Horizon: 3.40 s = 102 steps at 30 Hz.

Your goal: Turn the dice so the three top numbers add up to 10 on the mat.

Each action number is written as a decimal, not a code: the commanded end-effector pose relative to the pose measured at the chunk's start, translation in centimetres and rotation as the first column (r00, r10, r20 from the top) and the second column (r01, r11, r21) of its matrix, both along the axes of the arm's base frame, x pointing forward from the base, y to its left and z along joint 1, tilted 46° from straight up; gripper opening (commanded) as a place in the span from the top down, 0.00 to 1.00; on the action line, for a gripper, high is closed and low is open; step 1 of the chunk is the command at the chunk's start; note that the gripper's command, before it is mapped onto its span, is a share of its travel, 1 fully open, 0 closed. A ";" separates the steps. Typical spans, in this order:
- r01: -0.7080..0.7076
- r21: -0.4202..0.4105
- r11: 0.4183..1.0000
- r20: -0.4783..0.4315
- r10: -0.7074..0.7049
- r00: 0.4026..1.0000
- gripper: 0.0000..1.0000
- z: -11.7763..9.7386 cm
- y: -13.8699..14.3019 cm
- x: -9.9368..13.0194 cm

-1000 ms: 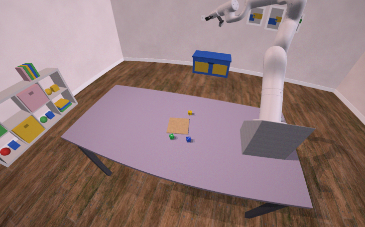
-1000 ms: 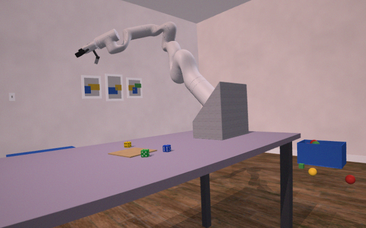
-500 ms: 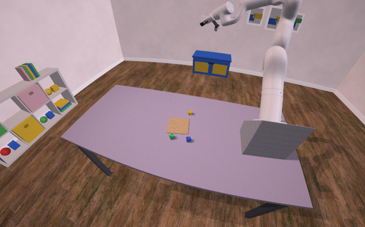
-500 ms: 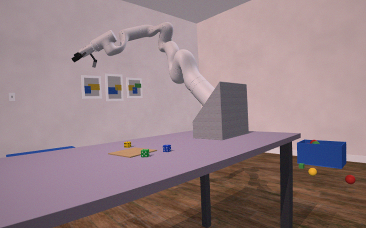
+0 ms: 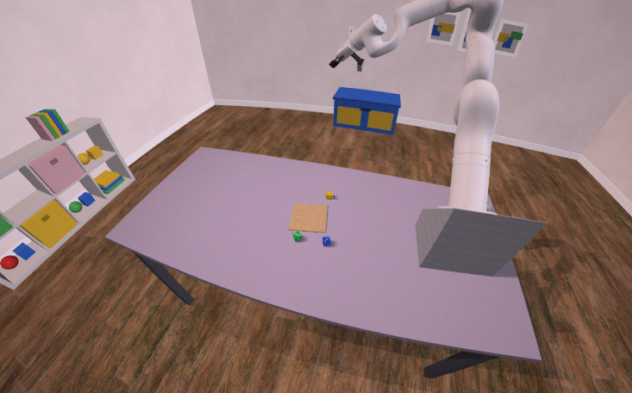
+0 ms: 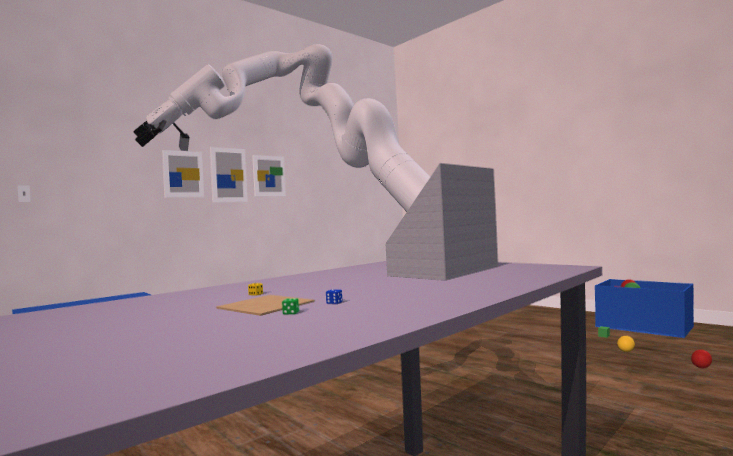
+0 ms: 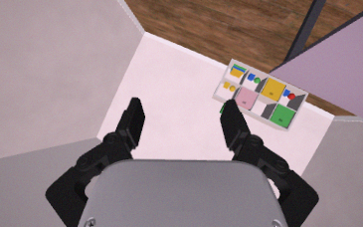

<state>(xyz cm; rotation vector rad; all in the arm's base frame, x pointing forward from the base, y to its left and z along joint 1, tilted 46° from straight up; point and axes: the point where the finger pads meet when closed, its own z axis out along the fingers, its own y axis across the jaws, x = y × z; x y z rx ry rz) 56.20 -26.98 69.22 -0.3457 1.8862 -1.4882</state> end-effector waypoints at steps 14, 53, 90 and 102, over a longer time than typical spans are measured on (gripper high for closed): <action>0.045 0.121 0.992 -0.343 -0.001 0.939 0.00 -21.5 3.9 4.3; 0.210 0.070 0.975 -0.917 -0.020 0.399 0.00 -57.2 14.1 -10.1; 0.210 0.070 0.975 -0.917 -0.020 0.399 0.00 -64.4 6.8 -9.9; 0.210 0.070 0.975 -0.917 -0.020 0.399 0.00 -64.5 6.6 -9.8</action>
